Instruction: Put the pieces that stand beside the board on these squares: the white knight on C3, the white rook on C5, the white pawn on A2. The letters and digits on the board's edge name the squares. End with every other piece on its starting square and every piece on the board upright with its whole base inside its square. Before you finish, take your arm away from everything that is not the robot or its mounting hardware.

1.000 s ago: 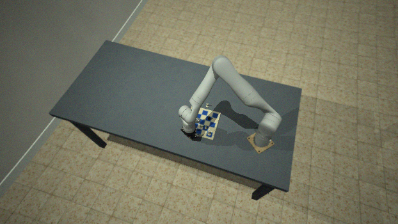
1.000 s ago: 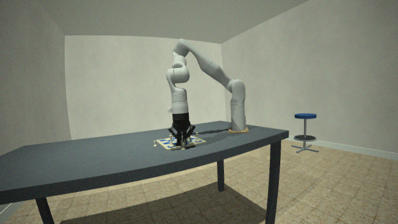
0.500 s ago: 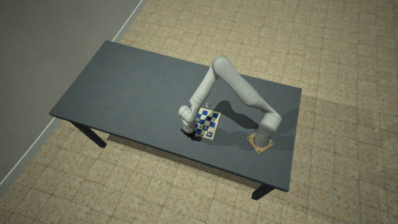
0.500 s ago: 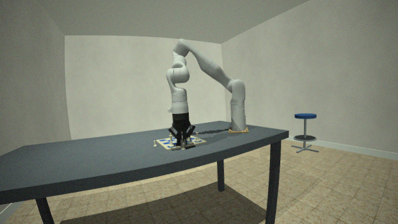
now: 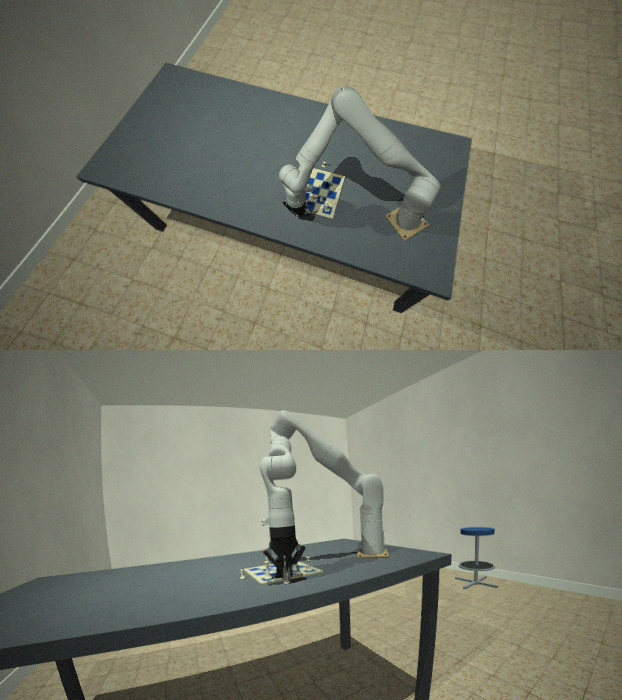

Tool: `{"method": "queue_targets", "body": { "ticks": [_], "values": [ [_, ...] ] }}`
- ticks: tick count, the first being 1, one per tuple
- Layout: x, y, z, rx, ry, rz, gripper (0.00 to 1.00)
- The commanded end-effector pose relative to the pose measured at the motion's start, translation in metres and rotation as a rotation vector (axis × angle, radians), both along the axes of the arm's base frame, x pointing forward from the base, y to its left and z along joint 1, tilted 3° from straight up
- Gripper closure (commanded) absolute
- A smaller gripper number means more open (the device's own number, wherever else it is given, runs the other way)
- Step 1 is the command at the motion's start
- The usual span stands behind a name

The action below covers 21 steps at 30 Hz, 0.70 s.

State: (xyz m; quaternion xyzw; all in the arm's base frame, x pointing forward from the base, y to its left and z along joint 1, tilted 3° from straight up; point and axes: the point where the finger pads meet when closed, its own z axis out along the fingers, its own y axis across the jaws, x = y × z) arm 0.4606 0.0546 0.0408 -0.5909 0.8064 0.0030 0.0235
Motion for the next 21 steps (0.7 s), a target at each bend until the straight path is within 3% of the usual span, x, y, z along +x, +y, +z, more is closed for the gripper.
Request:
{"method": "queue_targets", "body": {
  "ticks": [1, 6, 8, 16, 21],
  "values": [
    [0.001, 0.0, 0.006, 0.0, -0.004, -0.001, 1.0],
    [0.0, -0.001, 0.036, 0.0, -0.004, -0.001, 1.0],
    [0.0, -0.001, 0.036, 0.0, -0.004, -0.001, 1.0],
    [-0.002, -0.003, 0.09, 0.0, -0.004, -0.001, 1.0],
    [-0.003, -0.003, 0.099, 0.0, -0.004, -0.001, 1.0]
  ]
}}
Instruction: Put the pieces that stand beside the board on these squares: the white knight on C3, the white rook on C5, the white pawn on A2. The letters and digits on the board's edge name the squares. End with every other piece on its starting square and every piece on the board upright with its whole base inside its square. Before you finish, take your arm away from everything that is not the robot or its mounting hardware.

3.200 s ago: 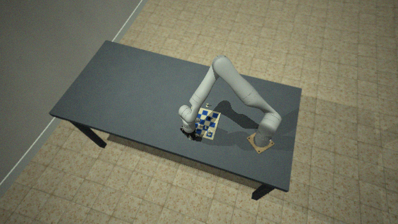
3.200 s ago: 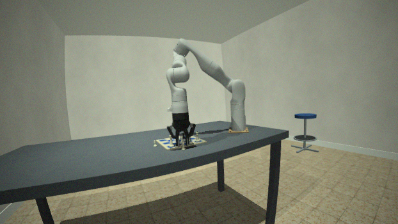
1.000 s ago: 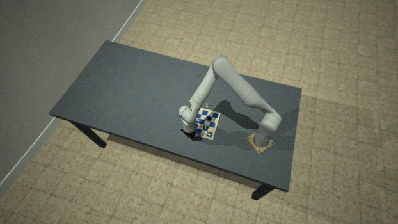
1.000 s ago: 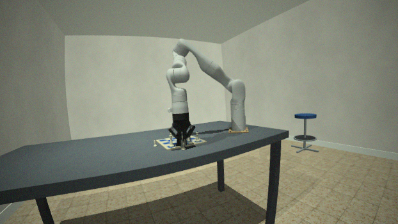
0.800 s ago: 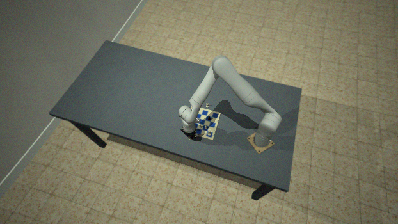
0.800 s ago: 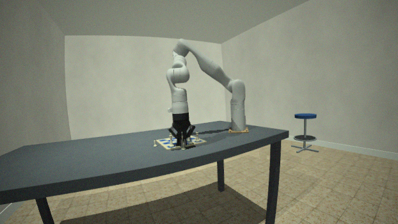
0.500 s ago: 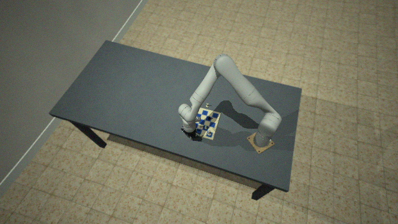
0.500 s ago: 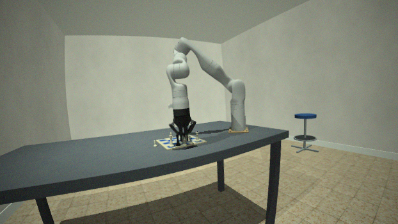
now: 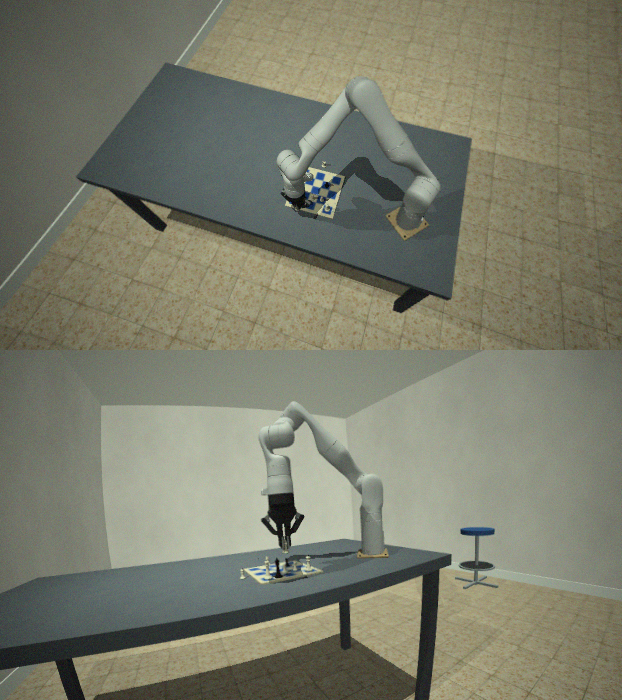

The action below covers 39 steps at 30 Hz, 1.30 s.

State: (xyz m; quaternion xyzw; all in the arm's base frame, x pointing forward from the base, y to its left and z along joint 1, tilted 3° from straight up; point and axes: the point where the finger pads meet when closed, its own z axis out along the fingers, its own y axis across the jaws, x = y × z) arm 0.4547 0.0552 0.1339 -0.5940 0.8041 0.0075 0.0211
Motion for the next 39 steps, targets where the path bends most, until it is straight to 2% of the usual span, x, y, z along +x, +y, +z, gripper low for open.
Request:
{"method": "queue_targets", "body": {
  "ticks": [1, 13, 16, 19, 21, 26, 29, 32, 39],
  "values": [
    [0.003, -0.004, 0.006, -0.005, -0.013, -0.009, 1.0],
    [0.002, -0.01, 0.006, -0.005, -0.013, -0.002, 1.0],
    [-0.003, -0.029, 0.006, -0.005, -0.014, 0.021, 1.0],
    [-0.013, -0.058, 0.007, -0.006, -0.015, 0.059, 1.0],
    [-0.013, -0.058, 0.007, -0.006, -0.015, 0.059, 1.0],
    [-0.036, -0.109, 0.006, -0.008, -0.018, 0.129, 1.0],
    [-0.047, -0.128, 0.006, -0.01, -0.019, 0.157, 1.0],
    [-0.052, -0.136, 0.006, -0.01, -0.019, 0.169, 1.0],
    [-0.053, -0.137, 0.006, -0.01, -0.019, 0.17, 1.0]
  ]
}}
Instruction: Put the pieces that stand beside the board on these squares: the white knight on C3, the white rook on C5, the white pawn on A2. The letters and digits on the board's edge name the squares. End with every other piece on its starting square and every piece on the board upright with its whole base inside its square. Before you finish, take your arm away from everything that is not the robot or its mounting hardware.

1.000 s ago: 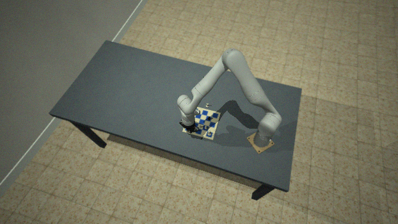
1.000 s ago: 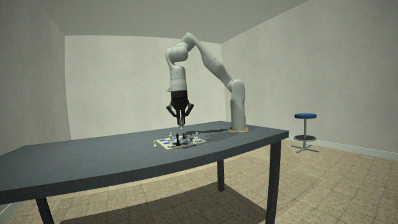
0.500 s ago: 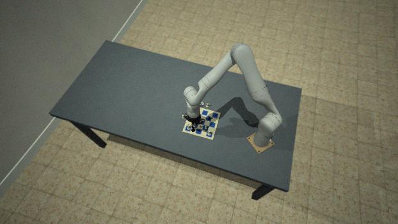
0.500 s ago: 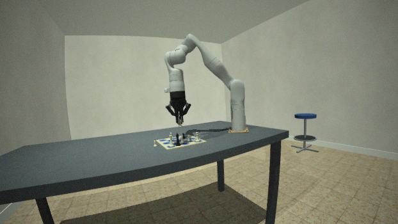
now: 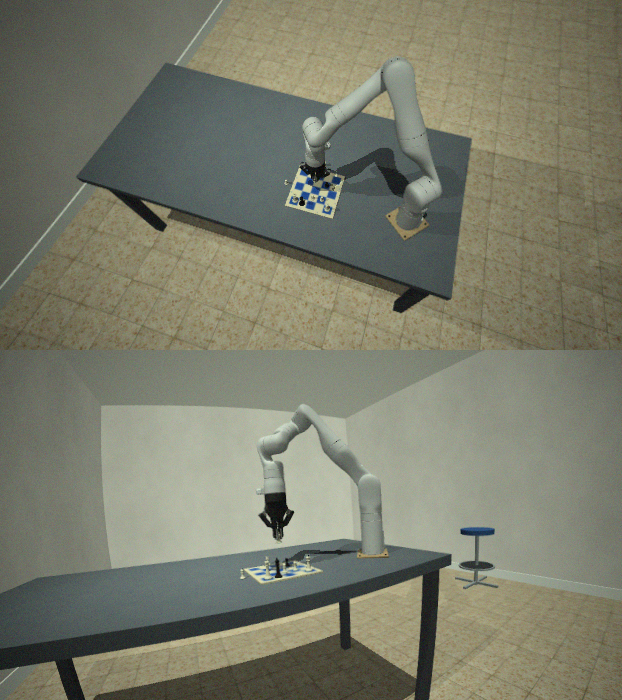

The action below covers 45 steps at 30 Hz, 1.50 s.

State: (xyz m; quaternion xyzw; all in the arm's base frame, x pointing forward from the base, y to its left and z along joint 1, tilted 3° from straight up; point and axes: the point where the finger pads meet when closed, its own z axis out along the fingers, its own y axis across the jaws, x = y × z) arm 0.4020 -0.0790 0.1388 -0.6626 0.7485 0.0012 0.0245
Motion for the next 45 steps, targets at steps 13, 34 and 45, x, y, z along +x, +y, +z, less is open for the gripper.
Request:
{"method": "queue_targets", "body": {
  "ticks": [13, 34, 45],
  "values": [
    [0.0, -0.003, -0.004, -0.002, -0.003, -0.006, 1.0],
    [0.003, -0.001, -0.075, -0.002, -0.003, -0.006, 1.0],
    [0.004, 0.0, -0.094, -0.002, -0.003, -0.006, 1.0]
  ]
}}
